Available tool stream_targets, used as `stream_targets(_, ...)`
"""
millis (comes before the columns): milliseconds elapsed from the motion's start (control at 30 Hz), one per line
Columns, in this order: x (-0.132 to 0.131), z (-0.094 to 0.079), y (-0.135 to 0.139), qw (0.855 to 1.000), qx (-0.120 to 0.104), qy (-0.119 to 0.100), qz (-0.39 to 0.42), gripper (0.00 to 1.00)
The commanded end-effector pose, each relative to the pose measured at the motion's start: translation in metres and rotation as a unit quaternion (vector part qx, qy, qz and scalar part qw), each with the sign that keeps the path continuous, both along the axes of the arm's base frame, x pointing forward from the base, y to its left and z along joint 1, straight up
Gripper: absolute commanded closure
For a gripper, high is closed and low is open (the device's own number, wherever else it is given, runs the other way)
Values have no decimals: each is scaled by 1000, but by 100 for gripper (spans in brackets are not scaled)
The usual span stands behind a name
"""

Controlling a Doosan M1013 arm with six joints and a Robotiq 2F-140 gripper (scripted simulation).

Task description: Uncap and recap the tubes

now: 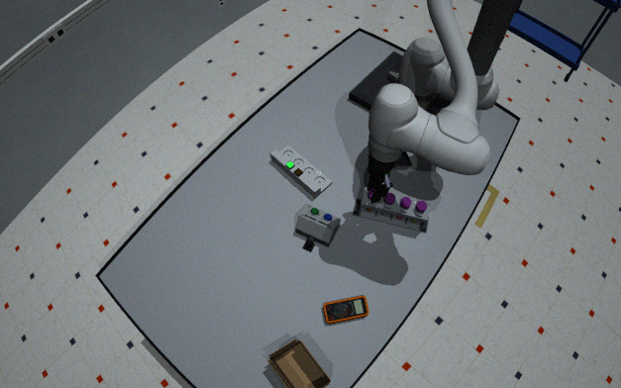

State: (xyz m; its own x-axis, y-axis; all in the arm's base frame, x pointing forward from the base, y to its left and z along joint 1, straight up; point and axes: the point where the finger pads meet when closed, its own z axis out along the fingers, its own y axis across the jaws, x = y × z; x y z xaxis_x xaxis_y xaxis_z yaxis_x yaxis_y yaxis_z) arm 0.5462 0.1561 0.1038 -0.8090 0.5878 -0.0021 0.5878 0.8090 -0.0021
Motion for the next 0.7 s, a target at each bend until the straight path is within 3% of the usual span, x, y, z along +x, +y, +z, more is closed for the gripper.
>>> stream_targets(0, 0, 1, 0, 1000, 0, 0, -25, 70)
stream_targets(67, 0, 1, 0, 997, 0, -1, -75, 70)
stream_targets(133, 0, 1, 0, 997, 0, -1, -75, 70)
stream_targets(300, 0, 1, 0, 980, 1, -1, -199, 70)
stream_targets(467, 0, 1, 0, 948, 1, -1, -319, 70)
stream_targets(633, 0, 0, 0, 900, 1, -1, -435, 70)
stream_targets(667, 0, 0, 0, 900, 1, -1, -435, 70)
